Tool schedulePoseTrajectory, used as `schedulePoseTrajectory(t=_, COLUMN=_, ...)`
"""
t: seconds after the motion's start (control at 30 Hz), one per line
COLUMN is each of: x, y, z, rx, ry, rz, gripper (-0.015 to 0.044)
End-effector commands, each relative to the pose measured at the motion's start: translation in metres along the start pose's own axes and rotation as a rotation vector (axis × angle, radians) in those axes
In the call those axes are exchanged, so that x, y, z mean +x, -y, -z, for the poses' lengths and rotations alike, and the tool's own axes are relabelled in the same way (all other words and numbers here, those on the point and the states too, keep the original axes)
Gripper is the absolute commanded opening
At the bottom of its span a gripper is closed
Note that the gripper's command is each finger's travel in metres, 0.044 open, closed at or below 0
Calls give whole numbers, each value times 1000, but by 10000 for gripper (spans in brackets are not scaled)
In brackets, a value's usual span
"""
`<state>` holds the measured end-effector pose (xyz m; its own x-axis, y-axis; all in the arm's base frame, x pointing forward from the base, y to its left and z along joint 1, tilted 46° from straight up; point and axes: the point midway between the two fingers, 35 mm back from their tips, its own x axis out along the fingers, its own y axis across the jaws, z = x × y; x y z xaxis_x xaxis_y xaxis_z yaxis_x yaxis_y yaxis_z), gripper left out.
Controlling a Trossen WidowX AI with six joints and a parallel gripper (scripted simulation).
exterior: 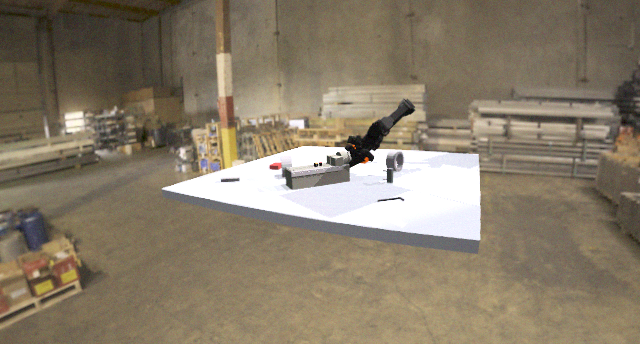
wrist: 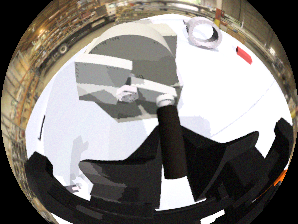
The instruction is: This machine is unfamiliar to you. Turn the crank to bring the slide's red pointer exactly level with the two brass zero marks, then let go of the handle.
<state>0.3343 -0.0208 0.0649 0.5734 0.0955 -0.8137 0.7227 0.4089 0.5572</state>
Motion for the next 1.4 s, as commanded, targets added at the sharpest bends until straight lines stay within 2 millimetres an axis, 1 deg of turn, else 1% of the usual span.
schedulePoseTrajectory(t=0.0, x=0, y=0, z=0, rx=0, ry=0, rz=0, gripper=0)
schedulePoseTrajectory(t=0.1, x=0, y=0, z=0, rx=0, ry=0, rz=0, gripper=0)
schedulePoseTrajectory(t=0.67, x=0, y=0, z=0, rx=0, ry=0, rz=0, gripper=440)
schedulePoseTrajectory(t=0.77, x=-5, y=0, z=-6, rx=-1, ry=0, rz=0, gripper=440)
schedulePoseTrajectory(t=1.03, x=-33, y=0, z=-33, rx=-1, ry=1, rz=1, gripper=440)
schedulePoseTrajectory(t=1.17, x=-38, y=-1, z=-39, rx=-1, ry=1, rz=2, gripper=440)
schedulePoseTrajectory(t=1.37, x=-63, y=-2, z=-69, rx=-1, ry=2, rz=8, gripper=440)
